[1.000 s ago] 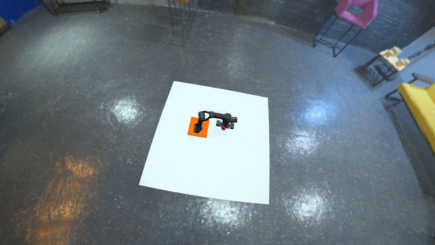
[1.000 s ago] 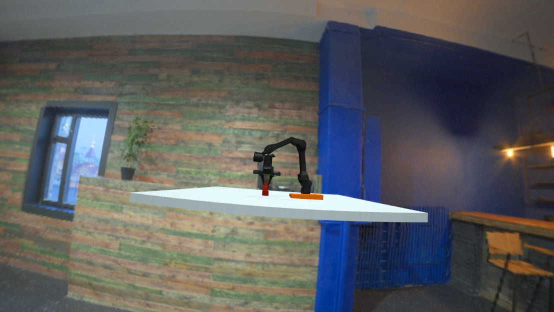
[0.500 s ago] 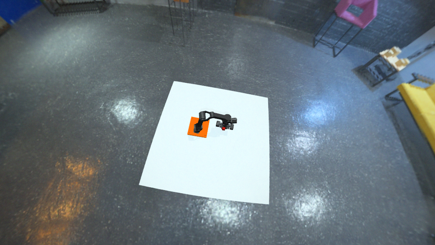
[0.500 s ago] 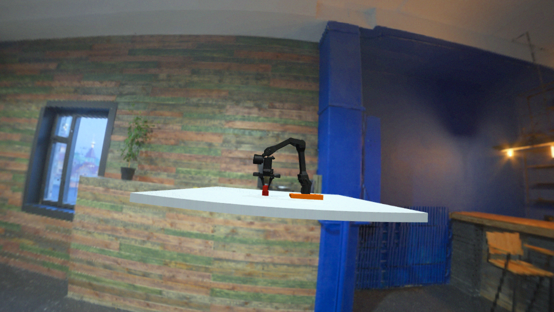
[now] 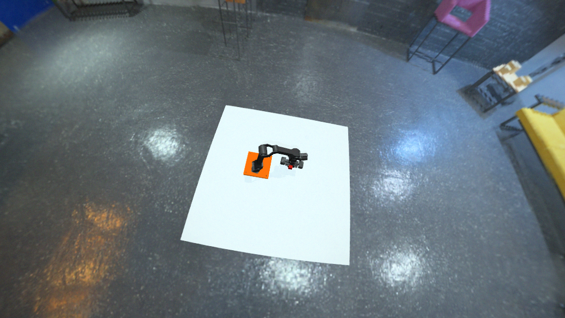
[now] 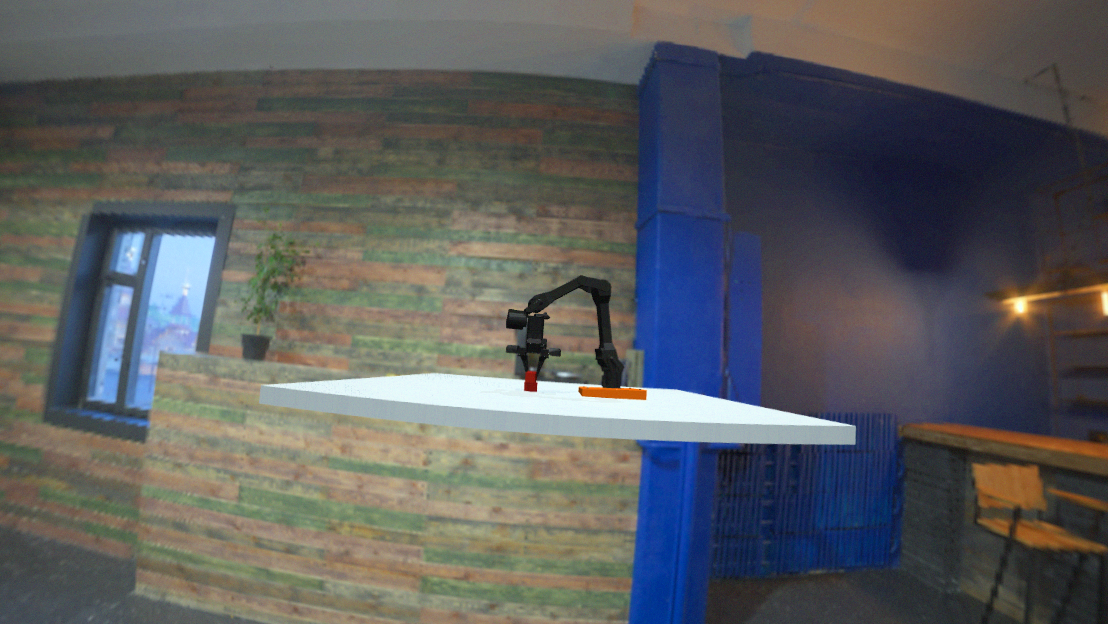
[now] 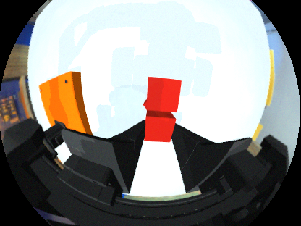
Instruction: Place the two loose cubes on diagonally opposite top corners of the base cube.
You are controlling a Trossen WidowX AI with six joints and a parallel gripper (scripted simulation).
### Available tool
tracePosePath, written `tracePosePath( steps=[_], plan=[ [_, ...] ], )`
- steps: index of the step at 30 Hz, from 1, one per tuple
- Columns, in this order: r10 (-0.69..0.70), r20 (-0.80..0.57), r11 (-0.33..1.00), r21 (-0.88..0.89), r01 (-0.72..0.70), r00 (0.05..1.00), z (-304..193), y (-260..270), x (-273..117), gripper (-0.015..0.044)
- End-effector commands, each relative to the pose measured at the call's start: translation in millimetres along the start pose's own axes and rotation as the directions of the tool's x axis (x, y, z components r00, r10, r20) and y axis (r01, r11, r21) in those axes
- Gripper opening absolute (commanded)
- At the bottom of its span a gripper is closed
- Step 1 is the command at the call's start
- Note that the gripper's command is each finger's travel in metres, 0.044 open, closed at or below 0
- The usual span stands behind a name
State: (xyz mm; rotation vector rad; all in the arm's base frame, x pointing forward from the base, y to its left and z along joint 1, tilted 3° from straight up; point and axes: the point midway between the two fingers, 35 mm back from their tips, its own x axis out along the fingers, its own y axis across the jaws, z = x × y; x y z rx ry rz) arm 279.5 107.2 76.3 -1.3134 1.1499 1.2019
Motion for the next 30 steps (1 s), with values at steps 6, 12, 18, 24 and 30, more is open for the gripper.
tracePosePath(
  steps=[6,12,18,24,30],
  plan=[
    [0.002,0.005,1.000,0.004,-0.002,1.000,0.7,0.4,0.6,0.0157],
    [0.002,0.005,1.000,0.004,-0.002,1.000,0.7,0.4,0.6,0.0205],
    [0.000,0.000,1.000,0.000,0.000,1.000,-0.1,0.0,-10.3,0.0205],
    [0.000,0.000,1.000,0.000,0.000,1.000,-0.1,0.0,-19.6,0.0205],
    [0.000,0.000,1.000,0.000,0.000,1.000,-0.1,-0.1,-28.7,0.0205]
  ],
)
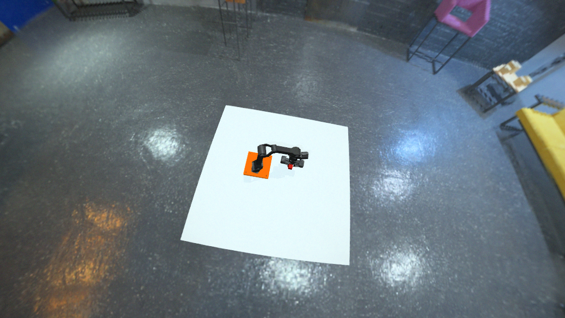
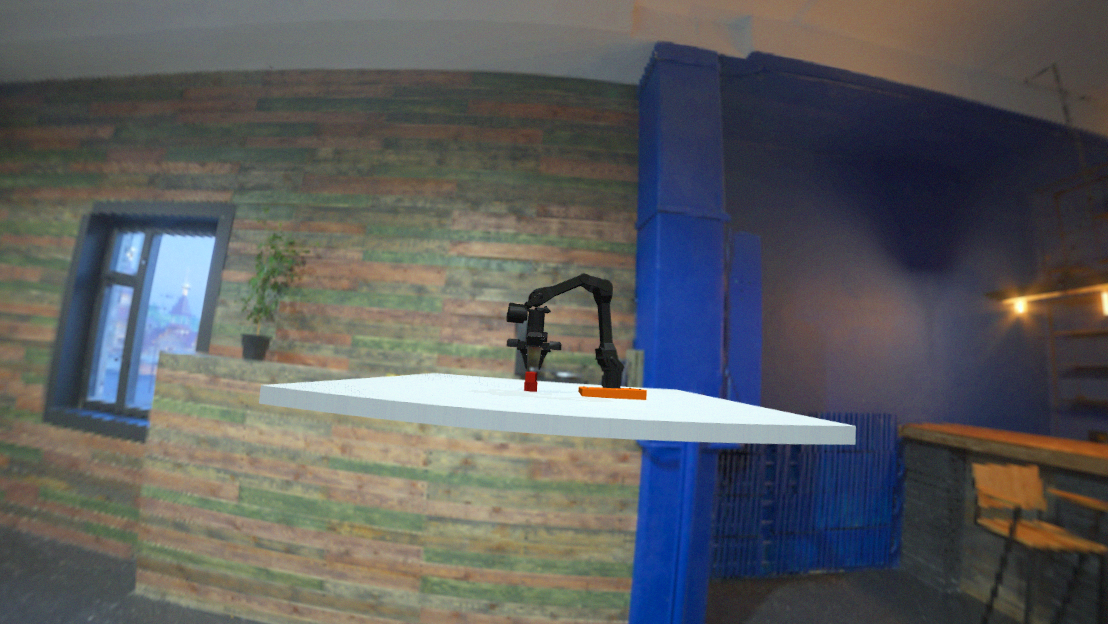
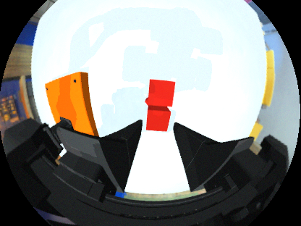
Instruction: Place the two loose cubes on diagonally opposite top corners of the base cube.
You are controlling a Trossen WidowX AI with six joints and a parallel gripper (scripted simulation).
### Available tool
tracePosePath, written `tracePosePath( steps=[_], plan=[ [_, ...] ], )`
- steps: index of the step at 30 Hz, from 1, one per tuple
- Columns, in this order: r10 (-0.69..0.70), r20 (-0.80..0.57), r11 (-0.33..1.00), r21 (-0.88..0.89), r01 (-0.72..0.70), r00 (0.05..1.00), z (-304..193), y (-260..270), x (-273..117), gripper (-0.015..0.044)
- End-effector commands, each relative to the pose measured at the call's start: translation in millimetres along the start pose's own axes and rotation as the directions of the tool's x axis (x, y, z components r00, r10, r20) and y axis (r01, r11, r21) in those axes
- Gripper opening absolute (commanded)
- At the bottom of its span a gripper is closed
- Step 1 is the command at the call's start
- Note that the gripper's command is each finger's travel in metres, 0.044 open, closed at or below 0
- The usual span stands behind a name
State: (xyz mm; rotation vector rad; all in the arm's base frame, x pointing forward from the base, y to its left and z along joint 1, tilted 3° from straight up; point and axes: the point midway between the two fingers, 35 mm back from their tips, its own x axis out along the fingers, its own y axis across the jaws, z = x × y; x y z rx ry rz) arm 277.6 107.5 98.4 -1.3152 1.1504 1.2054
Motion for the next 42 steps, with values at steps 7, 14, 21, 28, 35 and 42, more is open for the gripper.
tracePosePath(
  steps=[7,14,21,28,35,42],
  plan=[
    [-0.002,0.001,1.000,0.003,0.002,1.000,0.1,-0.6,-17.2,0.0205],
    [-0.002,0.001,1.000,0.003,0.002,1.000,0.0,-0.6,-27.9,0.0205],
    [-0.002,0.001,1.000,0.003,0.002,1.000,0.0,-0.6,-38.7,0.0205],
    [-0.002,0.001,1.000,0.002,0.002,1.000,0.0,-0.6,-42.9,0.0257],
    [-0.002,0.001,1.000,0.000,0.002,1.000,-0.1,-0.6,-50.1,0.0400],
    [-0.005,0.014,1.000,0.001,0.005,1.000,34.8,6.7,-48.6,0.0400]
  ],
)
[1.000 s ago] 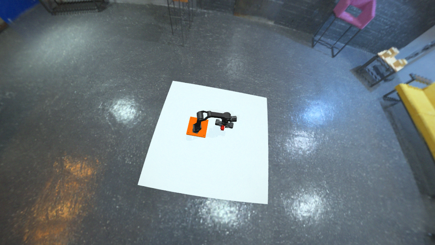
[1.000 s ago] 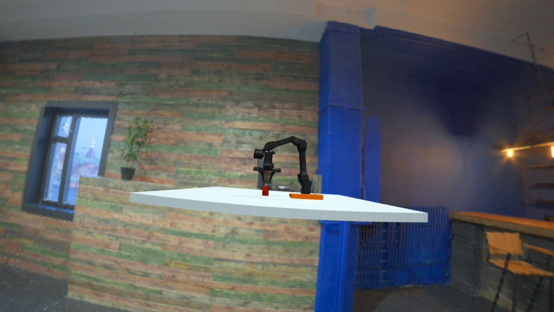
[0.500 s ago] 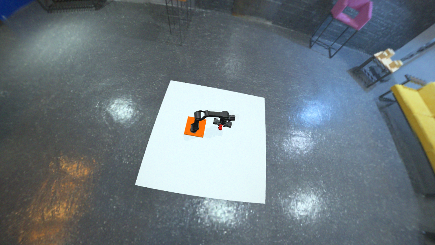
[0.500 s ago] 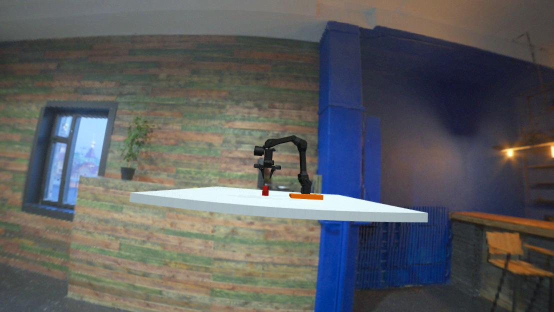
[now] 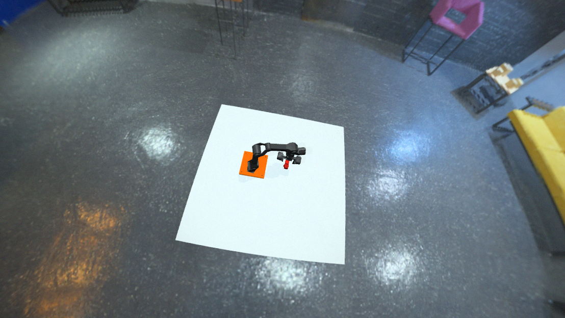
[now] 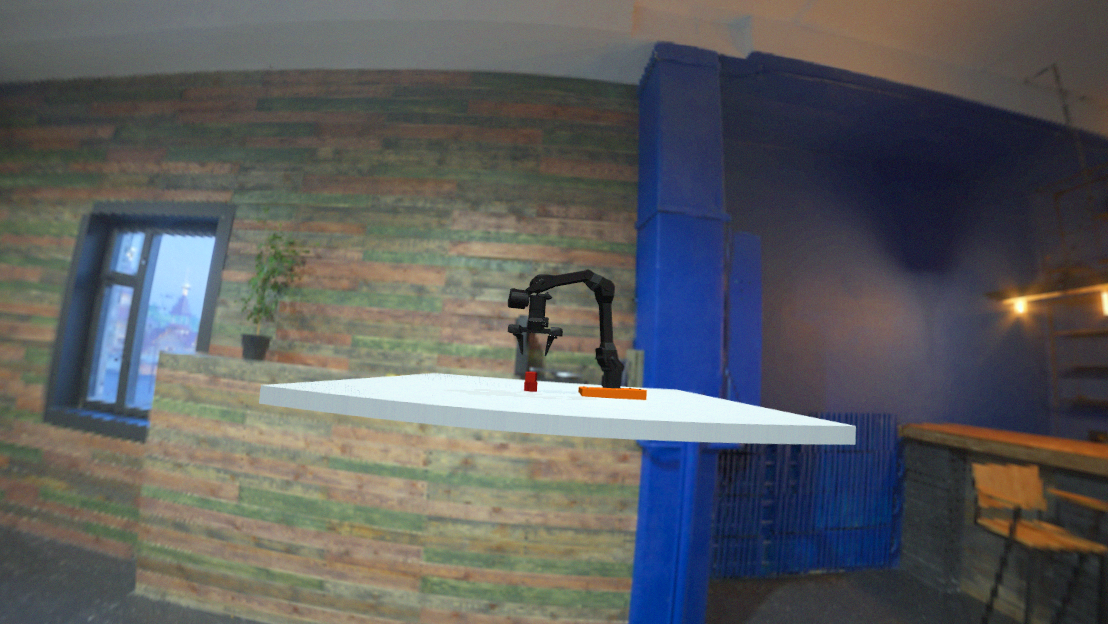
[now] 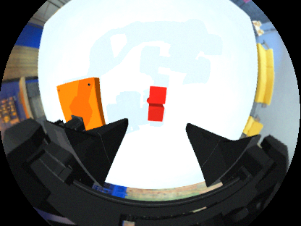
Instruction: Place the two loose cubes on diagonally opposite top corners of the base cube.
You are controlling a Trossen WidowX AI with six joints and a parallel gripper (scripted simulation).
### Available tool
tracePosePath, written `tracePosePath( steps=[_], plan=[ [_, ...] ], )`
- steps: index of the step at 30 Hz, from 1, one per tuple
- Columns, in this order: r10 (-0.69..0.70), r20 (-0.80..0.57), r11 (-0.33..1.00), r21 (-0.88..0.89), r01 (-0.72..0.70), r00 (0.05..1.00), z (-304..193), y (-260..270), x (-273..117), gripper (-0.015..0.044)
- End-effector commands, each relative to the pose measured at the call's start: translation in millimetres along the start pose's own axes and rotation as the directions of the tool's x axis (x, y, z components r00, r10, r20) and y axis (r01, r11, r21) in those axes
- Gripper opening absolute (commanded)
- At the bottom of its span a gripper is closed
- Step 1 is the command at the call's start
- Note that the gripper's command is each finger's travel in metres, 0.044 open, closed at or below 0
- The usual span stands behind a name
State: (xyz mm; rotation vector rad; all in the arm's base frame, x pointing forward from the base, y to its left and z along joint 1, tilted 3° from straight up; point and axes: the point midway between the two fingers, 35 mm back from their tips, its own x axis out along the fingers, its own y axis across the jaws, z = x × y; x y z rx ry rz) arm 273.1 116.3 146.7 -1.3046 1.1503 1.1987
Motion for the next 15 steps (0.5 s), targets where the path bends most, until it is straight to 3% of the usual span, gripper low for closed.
tracePosePath(
  steps=[1,7,15],
  plan=[
    [-0.003,0.014,1.000,-0.009,0.003,1.000,41.4,10.4,-0.1,0.0400],
    [0.006,0.012,1.000,-0.011,-0.006,1.000,115.5,50.6,-3.0,0.0400],
    [0.007,0.009,1.000,-0.011,-0.007,1.000,122.6,56.3,-3.4,0.0400]
  ],
)
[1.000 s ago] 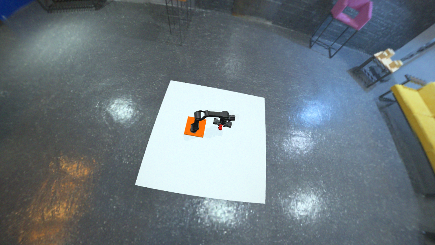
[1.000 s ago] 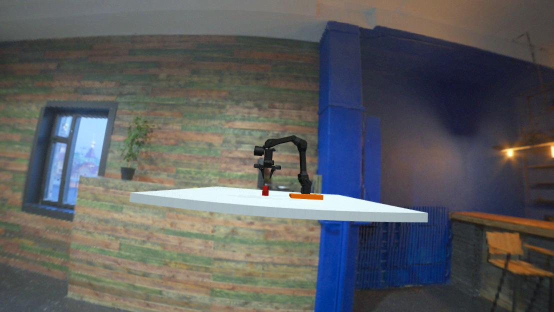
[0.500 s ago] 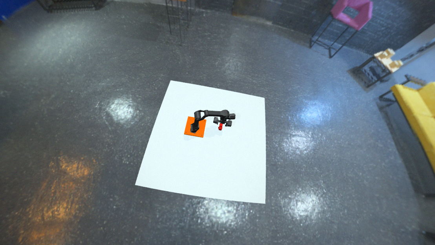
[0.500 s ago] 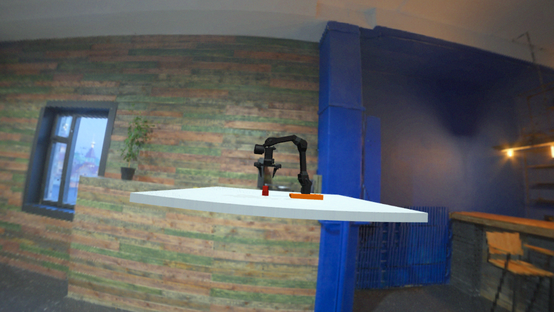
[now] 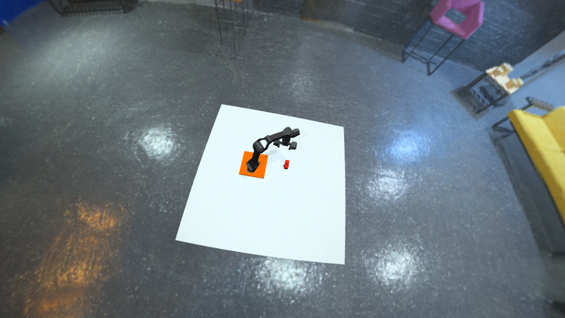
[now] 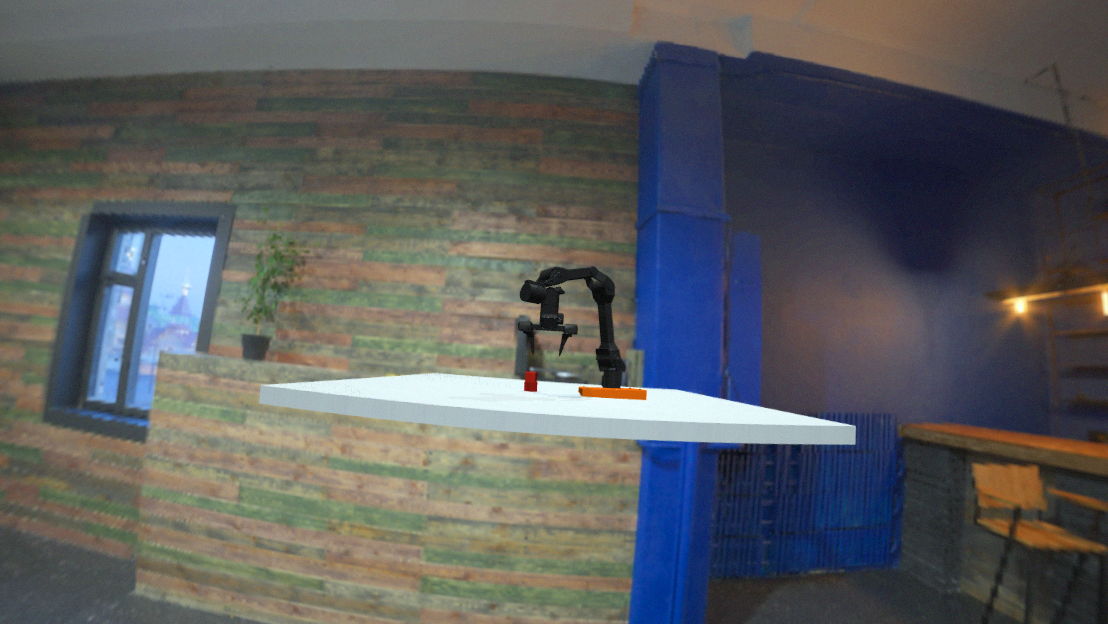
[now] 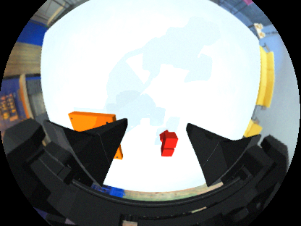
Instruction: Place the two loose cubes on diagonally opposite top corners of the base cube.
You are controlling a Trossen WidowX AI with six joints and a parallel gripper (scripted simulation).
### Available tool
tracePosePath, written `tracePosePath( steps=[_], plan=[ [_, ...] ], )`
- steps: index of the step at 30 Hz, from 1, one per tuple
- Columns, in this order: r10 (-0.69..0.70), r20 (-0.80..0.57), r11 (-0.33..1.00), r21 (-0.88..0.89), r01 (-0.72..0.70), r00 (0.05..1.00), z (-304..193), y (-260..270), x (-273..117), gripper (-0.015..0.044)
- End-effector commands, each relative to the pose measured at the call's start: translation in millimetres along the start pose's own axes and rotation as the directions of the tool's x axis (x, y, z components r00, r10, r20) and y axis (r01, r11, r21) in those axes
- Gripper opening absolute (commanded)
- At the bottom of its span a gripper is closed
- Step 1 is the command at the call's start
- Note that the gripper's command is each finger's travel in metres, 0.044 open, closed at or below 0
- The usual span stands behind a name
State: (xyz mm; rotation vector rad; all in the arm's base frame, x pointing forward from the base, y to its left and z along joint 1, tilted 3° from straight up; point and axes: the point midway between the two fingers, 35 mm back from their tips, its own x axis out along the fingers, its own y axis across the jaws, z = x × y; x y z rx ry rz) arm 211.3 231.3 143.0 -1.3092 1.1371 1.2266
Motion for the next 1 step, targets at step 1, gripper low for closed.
tracePosePath(
  steps=[1],
  plan=[
    [-0.001,-0.003,1.000,0.011,0.001,1.000,3.9,2.0,-0.4,0.0400]
  ],
)
